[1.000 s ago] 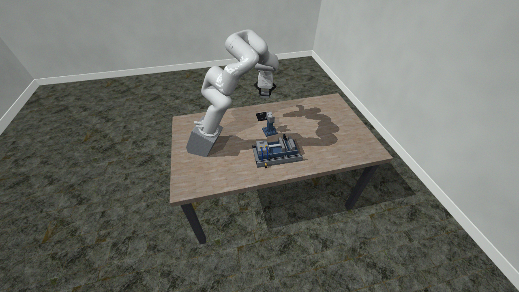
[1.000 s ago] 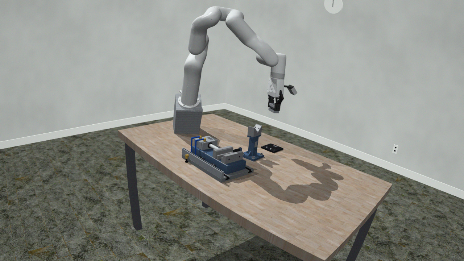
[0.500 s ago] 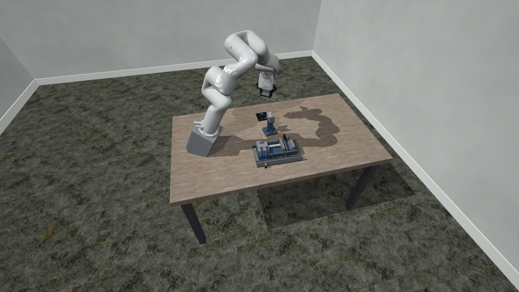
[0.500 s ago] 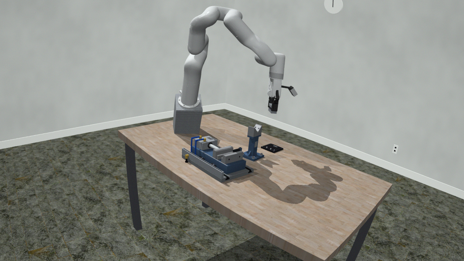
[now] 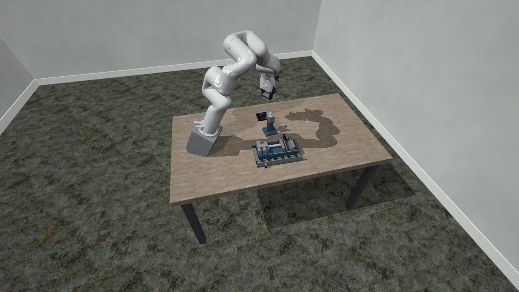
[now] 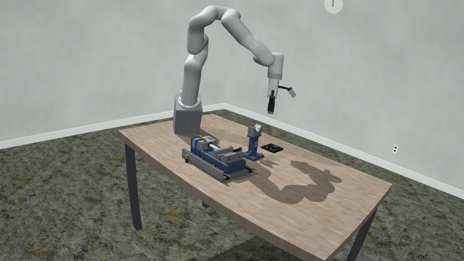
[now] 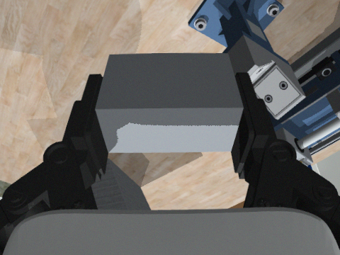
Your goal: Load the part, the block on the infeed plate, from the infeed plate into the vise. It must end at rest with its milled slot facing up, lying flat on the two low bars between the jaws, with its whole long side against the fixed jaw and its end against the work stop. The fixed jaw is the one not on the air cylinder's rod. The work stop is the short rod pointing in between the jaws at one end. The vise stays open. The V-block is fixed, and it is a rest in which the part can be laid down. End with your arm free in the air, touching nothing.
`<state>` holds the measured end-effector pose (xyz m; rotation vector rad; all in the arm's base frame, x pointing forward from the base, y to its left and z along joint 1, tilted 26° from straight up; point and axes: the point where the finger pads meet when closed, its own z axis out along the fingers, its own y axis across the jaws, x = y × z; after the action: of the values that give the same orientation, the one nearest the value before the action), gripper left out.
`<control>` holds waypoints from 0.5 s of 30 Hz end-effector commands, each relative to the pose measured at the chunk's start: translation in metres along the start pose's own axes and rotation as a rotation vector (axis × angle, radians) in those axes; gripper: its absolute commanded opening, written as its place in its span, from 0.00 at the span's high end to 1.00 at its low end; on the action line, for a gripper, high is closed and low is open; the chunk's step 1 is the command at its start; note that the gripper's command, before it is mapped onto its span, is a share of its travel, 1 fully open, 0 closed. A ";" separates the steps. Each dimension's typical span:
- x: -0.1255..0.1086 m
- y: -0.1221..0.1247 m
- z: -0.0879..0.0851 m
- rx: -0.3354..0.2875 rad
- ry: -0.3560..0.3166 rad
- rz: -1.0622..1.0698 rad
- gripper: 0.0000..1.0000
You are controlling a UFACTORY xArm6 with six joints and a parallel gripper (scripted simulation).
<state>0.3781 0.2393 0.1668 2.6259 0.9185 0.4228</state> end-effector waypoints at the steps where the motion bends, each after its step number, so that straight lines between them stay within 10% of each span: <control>1: -0.001 0.005 -0.001 -0.001 0.005 0.089 1.00; 15: -0.010 0.020 -0.002 0.000 0.005 0.404 1.00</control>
<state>0.3800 0.2213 0.1718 2.7852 0.4750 0.5010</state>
